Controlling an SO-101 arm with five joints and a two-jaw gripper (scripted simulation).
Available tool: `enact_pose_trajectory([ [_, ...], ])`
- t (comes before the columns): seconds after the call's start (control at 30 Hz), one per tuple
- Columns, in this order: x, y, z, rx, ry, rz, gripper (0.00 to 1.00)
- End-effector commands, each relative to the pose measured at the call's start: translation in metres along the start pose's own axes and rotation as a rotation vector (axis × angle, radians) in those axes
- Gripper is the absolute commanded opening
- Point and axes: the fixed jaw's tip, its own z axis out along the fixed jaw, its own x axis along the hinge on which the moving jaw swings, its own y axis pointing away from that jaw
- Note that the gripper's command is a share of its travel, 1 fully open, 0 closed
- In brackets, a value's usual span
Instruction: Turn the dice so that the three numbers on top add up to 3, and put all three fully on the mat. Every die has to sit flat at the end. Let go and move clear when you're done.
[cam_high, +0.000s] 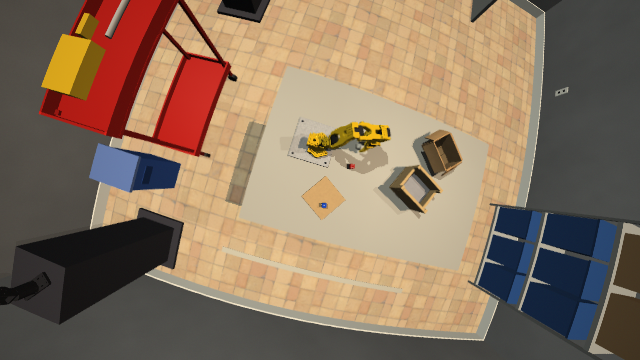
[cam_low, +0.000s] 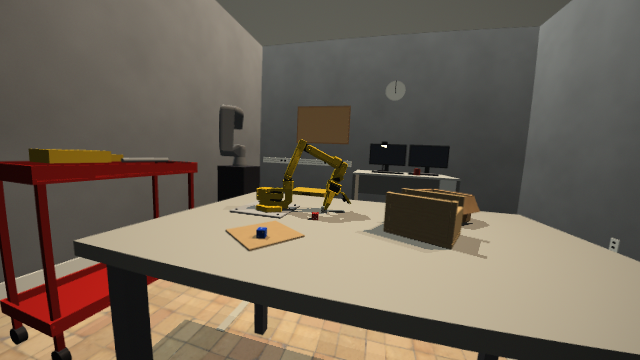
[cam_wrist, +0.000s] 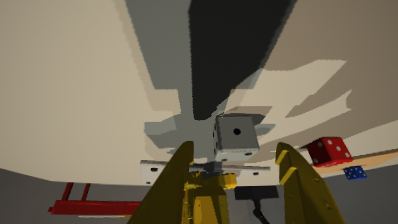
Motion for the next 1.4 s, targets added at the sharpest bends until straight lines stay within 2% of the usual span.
enact_pose_trajectory([
  [0.0,0.0008,0.0019,0.0063,0.005,0.018,-0.002,0.28],
  [0.7,0.0001,0.0013,0.0086,0.003,0.019,-0.002,0.27],
  [1.37,0.0,-0.0055,0.0087,-0.013,0.023,-0.002,0.15],
])
